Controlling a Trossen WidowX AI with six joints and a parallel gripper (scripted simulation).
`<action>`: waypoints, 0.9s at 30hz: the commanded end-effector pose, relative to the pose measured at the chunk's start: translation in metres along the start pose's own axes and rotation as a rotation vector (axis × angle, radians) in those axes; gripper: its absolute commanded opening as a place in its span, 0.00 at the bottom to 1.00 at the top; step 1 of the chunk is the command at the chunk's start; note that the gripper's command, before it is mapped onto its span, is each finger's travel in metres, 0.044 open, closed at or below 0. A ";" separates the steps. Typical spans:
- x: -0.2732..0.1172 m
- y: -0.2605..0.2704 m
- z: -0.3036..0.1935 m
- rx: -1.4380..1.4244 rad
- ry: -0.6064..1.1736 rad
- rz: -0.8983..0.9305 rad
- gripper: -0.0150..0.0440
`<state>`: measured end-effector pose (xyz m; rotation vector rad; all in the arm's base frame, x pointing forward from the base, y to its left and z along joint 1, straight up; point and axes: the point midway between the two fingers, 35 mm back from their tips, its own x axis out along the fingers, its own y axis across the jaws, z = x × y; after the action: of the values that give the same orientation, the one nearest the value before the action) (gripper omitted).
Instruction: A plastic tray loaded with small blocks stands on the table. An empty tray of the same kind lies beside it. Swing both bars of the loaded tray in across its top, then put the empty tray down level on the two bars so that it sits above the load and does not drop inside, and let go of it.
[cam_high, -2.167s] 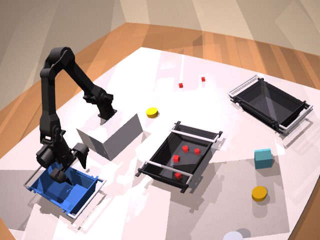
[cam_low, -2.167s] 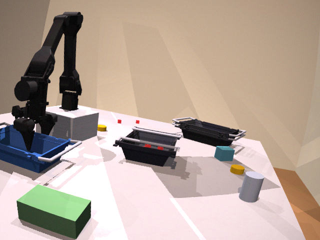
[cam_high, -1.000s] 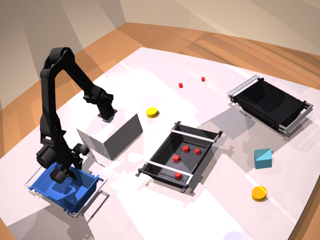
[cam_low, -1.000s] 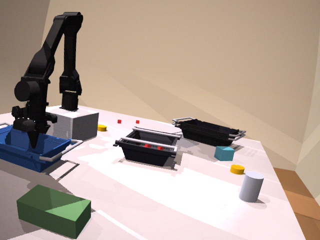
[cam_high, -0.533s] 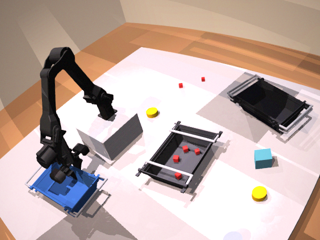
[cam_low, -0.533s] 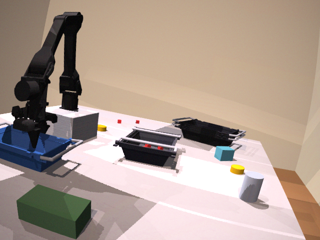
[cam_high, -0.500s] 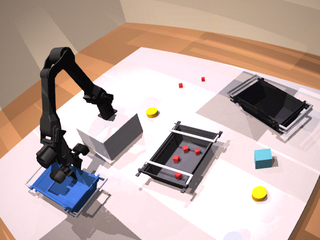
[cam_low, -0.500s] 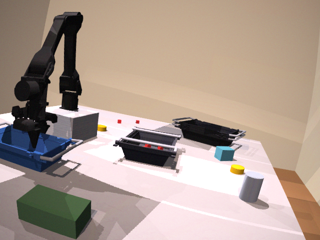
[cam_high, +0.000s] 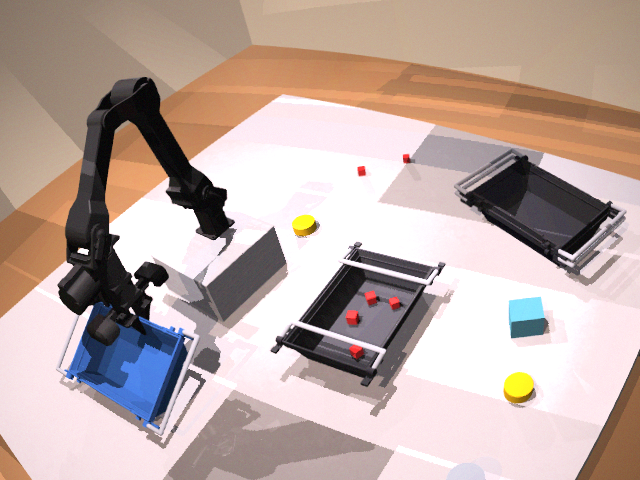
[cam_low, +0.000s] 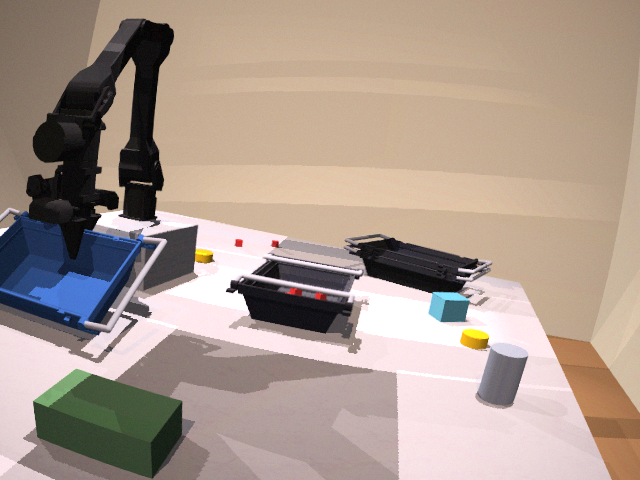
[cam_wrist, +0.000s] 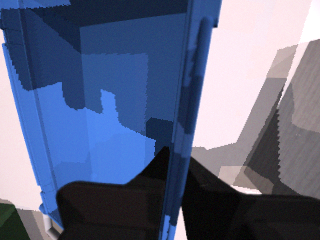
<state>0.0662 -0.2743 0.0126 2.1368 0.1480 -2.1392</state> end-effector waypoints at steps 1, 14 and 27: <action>-0.020 0.002 0.000 0.001 0.002 0.017 0.25; -0.020 0.002 0.000 0.001 0.002 0.017 0.25; -0.055 0.025 -0.002 0.001 0.003 0.019 0.25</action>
<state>0.0682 -0.2822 0.0476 2.1419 0.1683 -2.1507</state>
